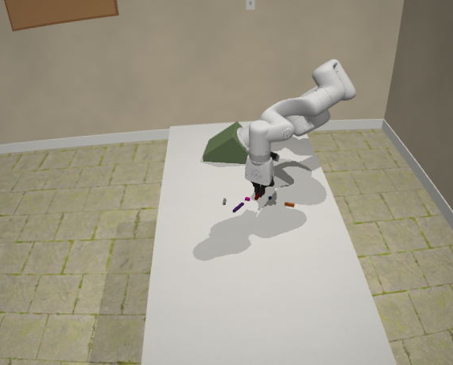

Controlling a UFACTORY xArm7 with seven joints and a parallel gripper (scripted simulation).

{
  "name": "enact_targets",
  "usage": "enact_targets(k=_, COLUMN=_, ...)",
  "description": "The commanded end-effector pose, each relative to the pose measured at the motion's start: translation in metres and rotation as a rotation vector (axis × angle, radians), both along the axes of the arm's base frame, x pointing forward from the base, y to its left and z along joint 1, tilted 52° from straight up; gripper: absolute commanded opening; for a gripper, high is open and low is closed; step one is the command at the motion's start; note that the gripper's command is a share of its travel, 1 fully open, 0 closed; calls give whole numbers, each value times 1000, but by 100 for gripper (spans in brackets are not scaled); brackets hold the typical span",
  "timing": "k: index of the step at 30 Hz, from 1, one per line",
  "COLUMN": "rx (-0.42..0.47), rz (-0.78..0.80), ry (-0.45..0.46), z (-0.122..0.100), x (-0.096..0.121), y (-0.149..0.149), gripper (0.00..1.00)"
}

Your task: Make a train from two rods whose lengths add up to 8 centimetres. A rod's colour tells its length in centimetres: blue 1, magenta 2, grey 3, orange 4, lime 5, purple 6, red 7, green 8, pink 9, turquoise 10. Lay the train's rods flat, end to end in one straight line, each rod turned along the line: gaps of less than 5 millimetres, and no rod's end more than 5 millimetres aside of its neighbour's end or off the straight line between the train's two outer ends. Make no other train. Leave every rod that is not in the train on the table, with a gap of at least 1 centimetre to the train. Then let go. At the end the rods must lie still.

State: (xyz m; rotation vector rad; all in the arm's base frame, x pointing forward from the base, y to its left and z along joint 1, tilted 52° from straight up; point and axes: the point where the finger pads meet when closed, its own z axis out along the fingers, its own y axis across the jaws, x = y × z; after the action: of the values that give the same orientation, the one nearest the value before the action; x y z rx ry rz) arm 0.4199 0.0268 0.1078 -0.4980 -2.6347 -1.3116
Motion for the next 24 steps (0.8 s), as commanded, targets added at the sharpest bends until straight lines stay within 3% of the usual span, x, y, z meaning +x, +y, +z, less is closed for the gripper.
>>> enact_targets(k=1, rx=-1, rz=89, ry=-142, z=12, x=-10, y=6, gripper=4)
enact_targets(k=10, rx=-6, rz=251, ry=-353, z=26, x=-28, y=18, gripper=4)
enact_targets(k=12, rx=-6, rz=251, ry=-353, z=26, x=-28, y=18, gripper=4)
enact_targets(k=13, rx=-8, rz=303, ry=-420, z=30, x=-35, y=22, gripper=4)
enact_targets(k=24, rx=-17, rz=497, ry=-665, z=43, x=-59, y=36, gripper=4)
